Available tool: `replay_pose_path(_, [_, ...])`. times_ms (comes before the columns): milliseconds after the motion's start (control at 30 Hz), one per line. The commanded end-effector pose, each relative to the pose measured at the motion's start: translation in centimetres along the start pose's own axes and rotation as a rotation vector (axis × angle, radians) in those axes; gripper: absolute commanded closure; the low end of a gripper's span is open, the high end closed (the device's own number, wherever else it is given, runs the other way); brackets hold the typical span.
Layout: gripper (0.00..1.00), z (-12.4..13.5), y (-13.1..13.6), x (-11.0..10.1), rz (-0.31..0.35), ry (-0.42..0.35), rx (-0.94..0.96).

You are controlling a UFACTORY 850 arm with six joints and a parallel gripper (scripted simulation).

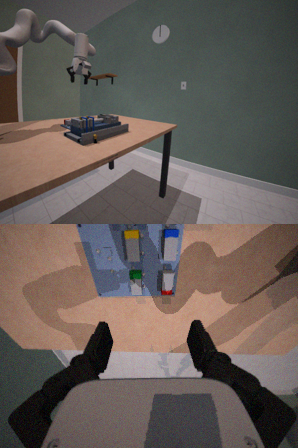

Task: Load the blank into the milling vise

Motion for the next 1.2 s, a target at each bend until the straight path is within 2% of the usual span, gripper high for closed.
replay_pose_path(0, [0.0, 0.4, 0.0, -0.9, 0.0, -0.001, 0.0])
replay_pose_path(167, [0.0, 0.5, 0.0, -1.1, 0.0, 0.0, 0.0])
replay_pose_path(467, [0.0, 1.5, 0.1, -3.3, 0.0, -0.001, 0.0])
replay_pose_path(1167, [0.0, 1.1, 0.1, -2.4, 0.0, -0.001, 0.0])
Point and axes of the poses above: the point where the finger pads meet when closed, its own x axis out along the fingers, its own y axis across the jaws, z = x × y, the point moved 2 cm from there along -x, back along the fingers, and after that the axes turned 5 degrees about x, right-handed, at the moved point
